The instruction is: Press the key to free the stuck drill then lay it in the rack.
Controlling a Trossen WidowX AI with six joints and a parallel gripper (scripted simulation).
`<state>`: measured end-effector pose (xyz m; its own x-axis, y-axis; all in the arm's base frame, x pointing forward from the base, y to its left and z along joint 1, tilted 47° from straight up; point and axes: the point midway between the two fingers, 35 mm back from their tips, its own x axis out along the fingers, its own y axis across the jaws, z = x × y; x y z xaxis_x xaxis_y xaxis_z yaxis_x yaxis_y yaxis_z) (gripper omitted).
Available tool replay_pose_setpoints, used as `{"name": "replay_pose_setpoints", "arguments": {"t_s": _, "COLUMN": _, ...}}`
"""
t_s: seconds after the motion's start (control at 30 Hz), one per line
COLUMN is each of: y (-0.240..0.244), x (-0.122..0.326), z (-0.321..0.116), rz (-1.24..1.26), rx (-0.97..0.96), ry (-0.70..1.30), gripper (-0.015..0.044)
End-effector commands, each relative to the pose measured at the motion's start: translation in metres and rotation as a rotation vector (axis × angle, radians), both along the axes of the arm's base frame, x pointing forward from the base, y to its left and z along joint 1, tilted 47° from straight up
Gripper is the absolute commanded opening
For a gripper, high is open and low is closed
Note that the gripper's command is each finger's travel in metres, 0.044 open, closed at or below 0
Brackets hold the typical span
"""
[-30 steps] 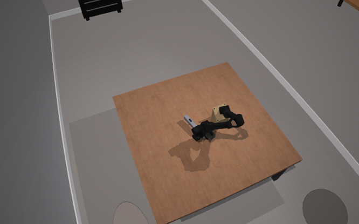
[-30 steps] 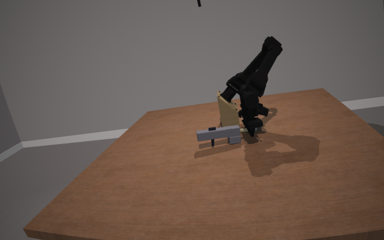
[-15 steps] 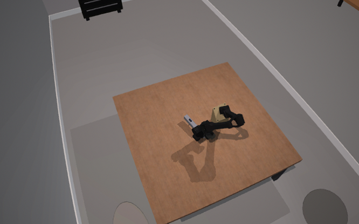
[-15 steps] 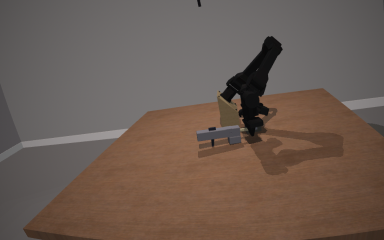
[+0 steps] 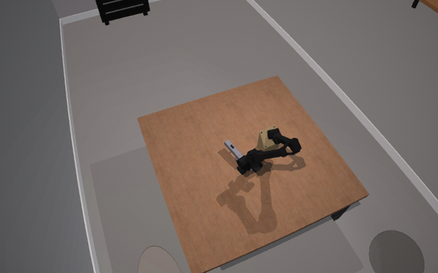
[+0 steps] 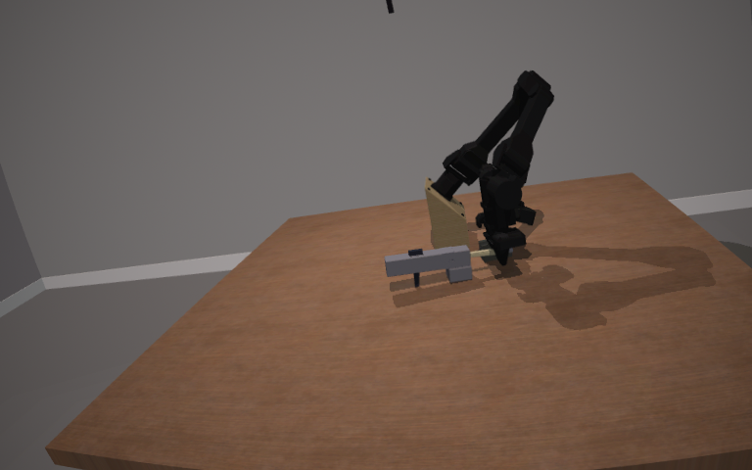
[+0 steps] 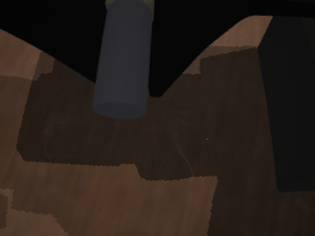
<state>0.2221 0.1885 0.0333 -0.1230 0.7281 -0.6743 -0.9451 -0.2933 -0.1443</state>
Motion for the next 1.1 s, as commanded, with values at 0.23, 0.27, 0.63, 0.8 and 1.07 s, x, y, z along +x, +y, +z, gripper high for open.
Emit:
{"name": "replay_pose_setpoints", "arguments": {"t_s": 0.23, "y": 0.010, "x": -0.004, "z": 0.012, "rz": -0.006, "rx": -0.002, "ry": -0.001, "gripper": 0.0000}}
{"name": "replay_pose_setpoints", "arguments": {"t_s": 0.27, "y": 0.012, "x": -0.005, "z": 0.013, "rz": -0.006, "rx": -0.002, "ry": -0.001, "gripper": 0.0000}}
{"name": "replay_pose_setpoints", "arguments": {"t_s": 0.63, "y": 0.022, "x": -0.009, "z": 0.024, "rz": -0.006, "rx": -0.001, "ry": -0.001, "gripper": 0.0000}}
{"name": "replay_pose_setpoints", "arguments": {"t_s": 0.8, "y": 0.028, "x": -0.012, "z": 0.031, "rz": -0.006, "rx": -0.001, "ry": -0.001, "gripper": 0.0000}}
{"name": "replay_pose_setpoints", "arguments": {"t_s": 1.07, "y": 0.026, "x": -0.013, "z": 0.033, "rz": -0.006, "rx": -0.001, "ry": -0.001, "gripper": 0.0000}}
